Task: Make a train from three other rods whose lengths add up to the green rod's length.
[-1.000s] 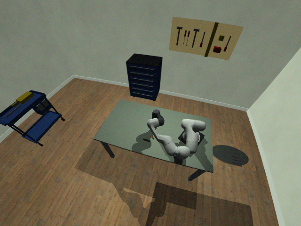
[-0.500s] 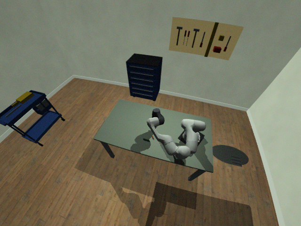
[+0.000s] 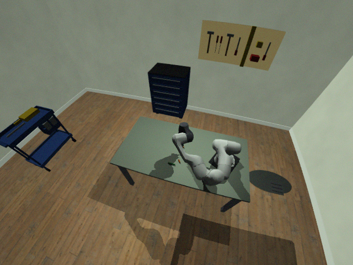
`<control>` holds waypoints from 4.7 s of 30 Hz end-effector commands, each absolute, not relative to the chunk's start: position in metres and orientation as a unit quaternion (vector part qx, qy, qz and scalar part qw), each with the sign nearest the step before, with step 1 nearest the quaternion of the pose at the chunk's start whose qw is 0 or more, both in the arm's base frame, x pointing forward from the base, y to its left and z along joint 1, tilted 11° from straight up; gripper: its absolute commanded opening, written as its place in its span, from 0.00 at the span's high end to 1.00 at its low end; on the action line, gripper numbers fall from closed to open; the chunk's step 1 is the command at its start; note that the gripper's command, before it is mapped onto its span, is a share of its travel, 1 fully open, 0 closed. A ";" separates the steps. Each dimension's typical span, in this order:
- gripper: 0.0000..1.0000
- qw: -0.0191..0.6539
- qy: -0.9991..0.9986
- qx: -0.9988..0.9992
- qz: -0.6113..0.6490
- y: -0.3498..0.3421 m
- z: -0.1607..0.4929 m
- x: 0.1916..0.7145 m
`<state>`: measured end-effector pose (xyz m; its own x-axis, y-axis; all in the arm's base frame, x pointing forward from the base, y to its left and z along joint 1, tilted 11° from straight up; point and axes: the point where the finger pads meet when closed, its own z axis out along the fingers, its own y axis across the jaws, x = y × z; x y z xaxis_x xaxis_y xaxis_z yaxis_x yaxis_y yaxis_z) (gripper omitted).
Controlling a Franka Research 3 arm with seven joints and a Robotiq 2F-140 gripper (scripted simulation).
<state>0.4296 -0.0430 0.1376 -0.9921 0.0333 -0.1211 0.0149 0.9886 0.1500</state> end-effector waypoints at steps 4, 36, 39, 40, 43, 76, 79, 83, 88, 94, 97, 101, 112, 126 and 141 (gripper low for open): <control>0.85 0.054 0.995 0.008 0.078 -0.042 0.144 0.424; 0.00 0.064 0.988 -0.126 0.070 -0.031 0.143 0.427; 0.00 0.066 0.984 -0.152 0.068 -0.029 0.143 0.428; 0.00 0.067 0.983 -0.160 0.067 -0.028 0.143 0.428; 0.00 0.068 0.978 -0.185 0.066 -0.026 0.143 0.429; 0.00 0.083 0.893 -0.440 0.045 -0.003 0.141 0.434; 0.00 0.084 0.882 -0.462 0.043 -0.001 0.141 0.434; 0.00 0.086 0.867 -0.488 0.040 0.002 0.141 0.434; 0.00 0.087 0.846 -0.524 0.037 0.005 0.141 0.435; 0.00 0.089 0.819 -0.566 0.032 0.010 0.140 0.436; 0.00 0.089 0.809 -0.580 0.031 0.011 0.140 0.436; 0.00 0.091 0.786 -0.611 0.027 0.015 0.140 0.436; 0.00 0.093 0.727 -0.680 0.019 0.023 0.139 0.437; 0.00 0.094 0.644 -0.759 0.008 0.033 0.138 0.439; 0.00 0.095 0.547 -0.832 -0.004 0.044 0.137 0.439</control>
